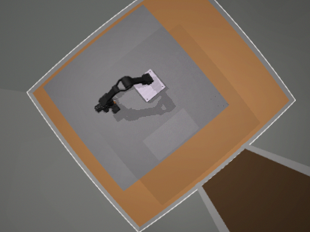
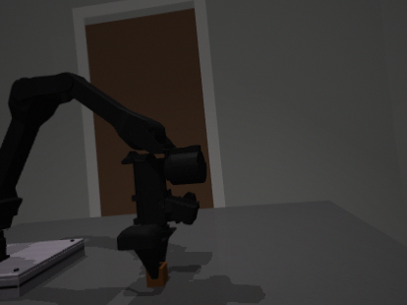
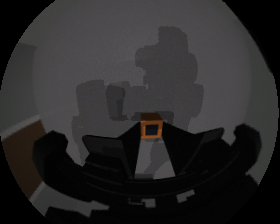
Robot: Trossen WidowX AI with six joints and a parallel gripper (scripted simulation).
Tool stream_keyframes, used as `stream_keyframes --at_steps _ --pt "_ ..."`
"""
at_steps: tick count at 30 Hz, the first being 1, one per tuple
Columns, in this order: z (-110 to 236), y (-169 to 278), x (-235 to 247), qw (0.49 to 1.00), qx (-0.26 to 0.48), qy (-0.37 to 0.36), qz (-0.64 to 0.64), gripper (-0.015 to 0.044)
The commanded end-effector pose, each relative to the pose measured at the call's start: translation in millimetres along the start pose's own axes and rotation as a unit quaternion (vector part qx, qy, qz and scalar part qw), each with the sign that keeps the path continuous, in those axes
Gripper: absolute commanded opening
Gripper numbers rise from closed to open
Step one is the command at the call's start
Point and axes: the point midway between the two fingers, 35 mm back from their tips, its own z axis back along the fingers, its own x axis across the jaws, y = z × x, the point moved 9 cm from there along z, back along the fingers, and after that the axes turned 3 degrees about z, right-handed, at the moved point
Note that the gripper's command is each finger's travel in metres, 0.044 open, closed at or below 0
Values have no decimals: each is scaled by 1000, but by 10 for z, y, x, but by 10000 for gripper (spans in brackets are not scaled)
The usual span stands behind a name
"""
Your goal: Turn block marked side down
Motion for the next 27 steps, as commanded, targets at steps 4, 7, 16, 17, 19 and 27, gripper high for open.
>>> stream_keyframes --at_steps 4,7,16,17,19,27 --pt "-8 2 1 1000 0 -2 0 25" --pt "103 -2 0 1000 0 -2 0 0" --pt "287 7 -1 1000 -5 -2 0 0" --pt "280 14 -1 1000 -11 -2 0 0" --pt "263 34 -2 1000 -26 -1 -1 0" --pt "201 123 -3 996 -85 1 -2 0"
